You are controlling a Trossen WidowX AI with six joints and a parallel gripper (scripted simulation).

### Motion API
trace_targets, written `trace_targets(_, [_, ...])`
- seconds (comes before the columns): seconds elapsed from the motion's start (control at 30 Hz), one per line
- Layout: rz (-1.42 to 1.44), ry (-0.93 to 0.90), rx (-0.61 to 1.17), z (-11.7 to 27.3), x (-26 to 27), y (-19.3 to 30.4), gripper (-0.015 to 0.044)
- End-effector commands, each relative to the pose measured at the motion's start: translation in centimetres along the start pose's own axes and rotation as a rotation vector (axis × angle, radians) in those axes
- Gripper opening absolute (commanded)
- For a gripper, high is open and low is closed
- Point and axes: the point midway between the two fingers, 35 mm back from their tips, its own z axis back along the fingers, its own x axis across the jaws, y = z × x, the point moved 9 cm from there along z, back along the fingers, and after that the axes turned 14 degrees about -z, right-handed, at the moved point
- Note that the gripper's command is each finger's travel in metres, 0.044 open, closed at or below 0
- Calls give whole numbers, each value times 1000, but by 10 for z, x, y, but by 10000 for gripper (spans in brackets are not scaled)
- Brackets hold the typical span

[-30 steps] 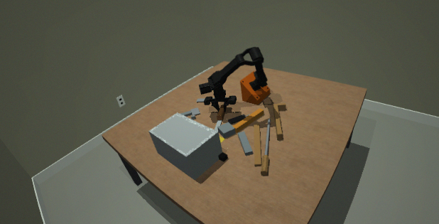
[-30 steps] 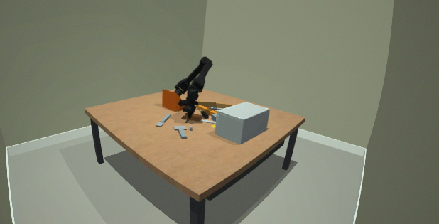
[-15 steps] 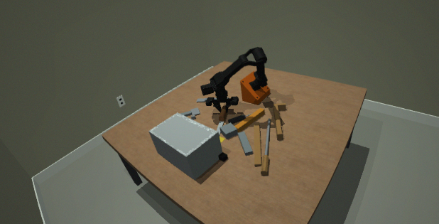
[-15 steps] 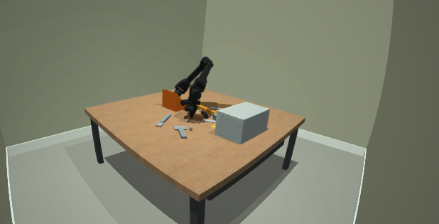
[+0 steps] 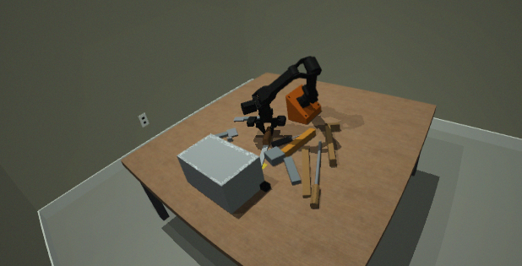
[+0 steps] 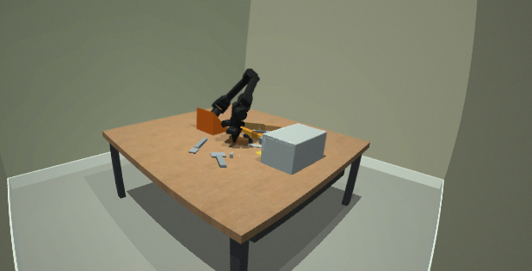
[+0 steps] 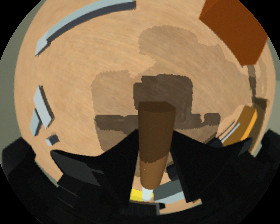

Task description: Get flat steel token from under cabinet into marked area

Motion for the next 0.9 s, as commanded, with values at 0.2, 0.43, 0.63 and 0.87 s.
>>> trace_targets(0.2, [10, 2, 6, 1, -10, 4, 0])
trace_targets(0.43, [9, 2, 6, 1, -16, 5, 0])
trace_targets(0.63, [9, 2, 6, 1, -20, 6, 0])
trace_targets(0.87, [9, 3, 6, 1, -25, 8, 0])
